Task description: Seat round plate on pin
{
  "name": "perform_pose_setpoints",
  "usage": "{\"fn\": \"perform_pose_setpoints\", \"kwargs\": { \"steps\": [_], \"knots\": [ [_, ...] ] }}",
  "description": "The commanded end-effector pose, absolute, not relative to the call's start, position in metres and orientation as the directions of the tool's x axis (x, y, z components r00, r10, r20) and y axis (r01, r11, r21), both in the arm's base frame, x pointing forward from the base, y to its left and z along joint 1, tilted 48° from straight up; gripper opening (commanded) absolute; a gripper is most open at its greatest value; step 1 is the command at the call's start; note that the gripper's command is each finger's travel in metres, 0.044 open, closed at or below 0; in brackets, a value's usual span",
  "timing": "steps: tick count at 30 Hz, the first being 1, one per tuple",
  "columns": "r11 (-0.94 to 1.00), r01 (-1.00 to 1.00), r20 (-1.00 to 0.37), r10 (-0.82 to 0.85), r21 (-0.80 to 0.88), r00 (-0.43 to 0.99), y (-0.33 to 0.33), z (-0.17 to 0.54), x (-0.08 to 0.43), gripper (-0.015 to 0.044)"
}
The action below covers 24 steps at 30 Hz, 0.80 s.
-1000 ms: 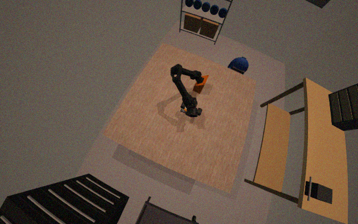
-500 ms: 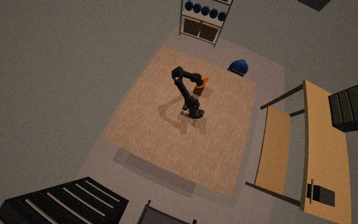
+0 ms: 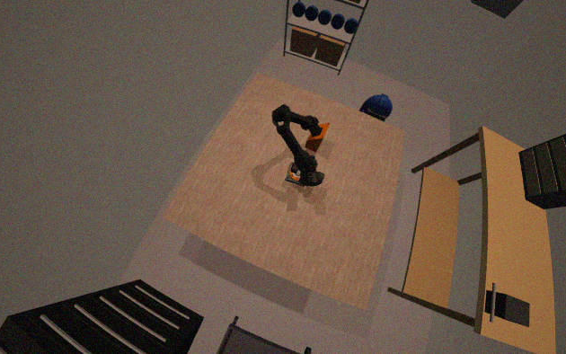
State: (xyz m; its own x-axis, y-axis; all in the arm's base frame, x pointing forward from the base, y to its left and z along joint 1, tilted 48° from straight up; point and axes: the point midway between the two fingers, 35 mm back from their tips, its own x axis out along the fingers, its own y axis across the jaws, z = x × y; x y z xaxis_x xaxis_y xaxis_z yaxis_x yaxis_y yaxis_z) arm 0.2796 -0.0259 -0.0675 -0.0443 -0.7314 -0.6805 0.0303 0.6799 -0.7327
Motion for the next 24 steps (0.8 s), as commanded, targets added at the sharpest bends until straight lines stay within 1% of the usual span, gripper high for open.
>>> {"fn": "perform_pose_setpoints", "kwargs": {
  "steps": [1,9,17,24],
  "knots": [
    [0.680,0.029,-0.681,-0.731,-0.732,-0.053,-0.026,-0.069,0.273,0.0000],
    [0.681,0.028,-0.681,-0.730,-0.732,-0.053,-0.024,-0.069,0.271,0.0000],
    [0.682,0.028,-0.682,-0.729,-0.731,-0.053,0.005,-0.041,0.269,0.0000],
    [0.679,0.020,-0.679,-0.732,-0.733,-0.051,0.000,-0.046,0.269,0.0000]
  ]
}}
